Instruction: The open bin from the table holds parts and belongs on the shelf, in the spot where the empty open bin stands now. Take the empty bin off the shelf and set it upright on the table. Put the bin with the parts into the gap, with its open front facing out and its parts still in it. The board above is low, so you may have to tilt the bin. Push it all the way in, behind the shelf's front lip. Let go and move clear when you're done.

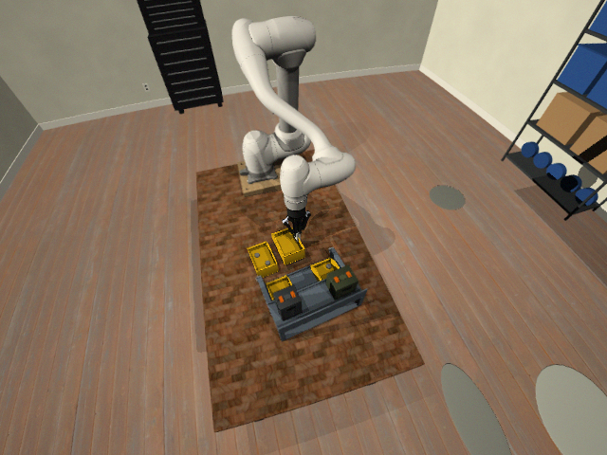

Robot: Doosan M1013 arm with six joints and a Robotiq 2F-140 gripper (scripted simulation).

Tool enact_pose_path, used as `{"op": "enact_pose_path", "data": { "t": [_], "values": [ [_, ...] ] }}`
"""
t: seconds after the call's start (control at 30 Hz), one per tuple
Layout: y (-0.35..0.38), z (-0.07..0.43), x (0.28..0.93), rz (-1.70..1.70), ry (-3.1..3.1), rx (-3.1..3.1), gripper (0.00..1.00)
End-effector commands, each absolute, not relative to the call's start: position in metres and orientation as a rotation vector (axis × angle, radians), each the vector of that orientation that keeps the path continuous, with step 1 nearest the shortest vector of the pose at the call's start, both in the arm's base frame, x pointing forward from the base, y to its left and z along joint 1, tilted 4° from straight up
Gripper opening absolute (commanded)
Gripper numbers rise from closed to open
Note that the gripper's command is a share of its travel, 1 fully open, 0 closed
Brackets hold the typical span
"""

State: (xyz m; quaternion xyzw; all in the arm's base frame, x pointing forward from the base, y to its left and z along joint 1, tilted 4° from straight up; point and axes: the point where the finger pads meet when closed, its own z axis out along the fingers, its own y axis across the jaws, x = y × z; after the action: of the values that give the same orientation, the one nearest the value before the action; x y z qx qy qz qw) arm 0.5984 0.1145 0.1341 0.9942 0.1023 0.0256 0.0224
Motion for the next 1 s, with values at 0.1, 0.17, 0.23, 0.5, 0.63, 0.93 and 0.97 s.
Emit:
{"op": "enact_pose_path", "data": {
  "t": [0.1,0.17,0.23,0.5,0.63,0.93,0.97],
  "values": [
    [0.1172,0.1411,0.6007,0.087,0.322,3.081,0.10],
    [0.1173,0.1419,0.6006,0.087,0.322,3.081,0.10],
    [0.1173,0.1425,0.6006,0.087,0.322,3.081,0.10],
    [0.1173,0.1442,0.6005,0.087,0.322,3.081,0.10],
    [0.1174,0.1443,0.6005,0.087,0.322,3.081,0.10],
    [0.1174,0.1445,0.6005,0.087,0.322,3.081,0.10],
    [0.1174,0.1445,0.6005,0.087,0.322,3.081,0.10]
  ]
}}
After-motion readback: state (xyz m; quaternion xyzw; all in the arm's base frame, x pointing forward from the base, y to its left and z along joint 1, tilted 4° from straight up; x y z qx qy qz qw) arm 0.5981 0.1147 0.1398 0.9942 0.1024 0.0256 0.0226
